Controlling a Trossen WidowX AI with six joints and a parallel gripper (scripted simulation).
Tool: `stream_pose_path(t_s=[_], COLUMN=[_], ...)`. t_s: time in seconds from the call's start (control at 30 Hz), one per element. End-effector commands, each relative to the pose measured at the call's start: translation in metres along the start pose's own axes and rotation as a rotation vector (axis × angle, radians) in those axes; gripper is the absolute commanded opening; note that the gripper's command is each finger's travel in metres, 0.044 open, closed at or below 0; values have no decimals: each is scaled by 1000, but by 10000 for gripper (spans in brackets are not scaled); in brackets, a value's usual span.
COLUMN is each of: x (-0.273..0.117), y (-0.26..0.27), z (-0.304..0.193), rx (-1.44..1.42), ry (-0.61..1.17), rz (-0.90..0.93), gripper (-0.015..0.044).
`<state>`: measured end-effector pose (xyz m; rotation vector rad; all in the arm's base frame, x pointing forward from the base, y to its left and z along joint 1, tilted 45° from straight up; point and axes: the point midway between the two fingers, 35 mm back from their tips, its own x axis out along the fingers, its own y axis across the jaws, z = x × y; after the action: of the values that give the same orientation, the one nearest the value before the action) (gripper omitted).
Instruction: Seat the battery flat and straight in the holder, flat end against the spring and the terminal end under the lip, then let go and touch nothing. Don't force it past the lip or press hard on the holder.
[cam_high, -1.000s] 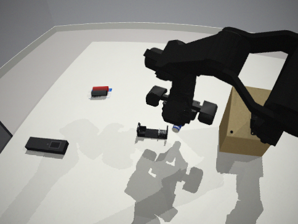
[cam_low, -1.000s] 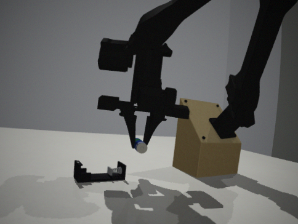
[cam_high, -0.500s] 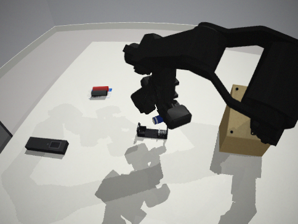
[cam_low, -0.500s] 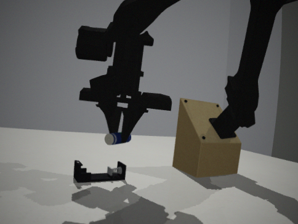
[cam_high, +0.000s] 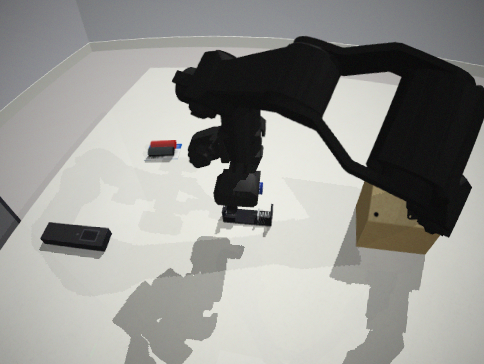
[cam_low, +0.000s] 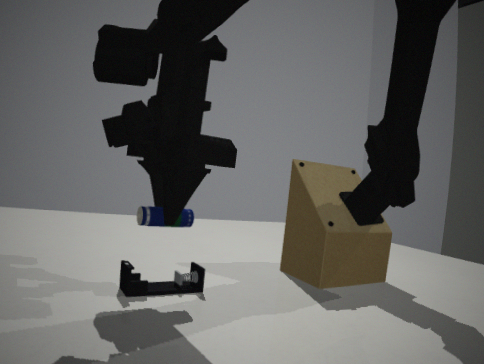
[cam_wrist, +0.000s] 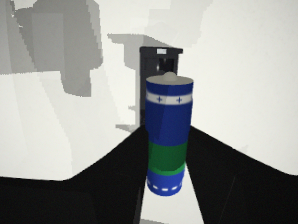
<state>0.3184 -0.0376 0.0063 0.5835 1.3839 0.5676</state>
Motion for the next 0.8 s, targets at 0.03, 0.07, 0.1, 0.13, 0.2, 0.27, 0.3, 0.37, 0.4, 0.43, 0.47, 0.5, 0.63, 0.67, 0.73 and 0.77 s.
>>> stream_pose_path(t_s=[0.03,0.07,0.1,0.13,0.2,0.27,0.3,0.37,0.4,0.43,0.47,0.5,0.63,0.67,0.73,0.77], x=[2,2,4,5,10,14,16,20,21,23,25,26,33,34,37,38], y=[0,0,0,-1,-2,-3,-3,-3,-3,-3,-3,-3,-2,-2,-1,-1], z=[0,0,0,1,2,3,3,4,4,5,5,5,6,6,6,6], rx=[29,29,30,30,32,32,33,33,34,34,34,34,34,34,34,33], ry=[8,6,0,-9,-33,-55,-66,-87,-98,-109,-120,-131,-173,-184,-205,-215], rz=[0,0,-2,-4,-8,-12,-14,-17,-18,-20,-21,-22,-25,-26,-27,-28], gripper=[72,72,72,72,72,72,72,72,72,72,72,72,72,72,72,72])
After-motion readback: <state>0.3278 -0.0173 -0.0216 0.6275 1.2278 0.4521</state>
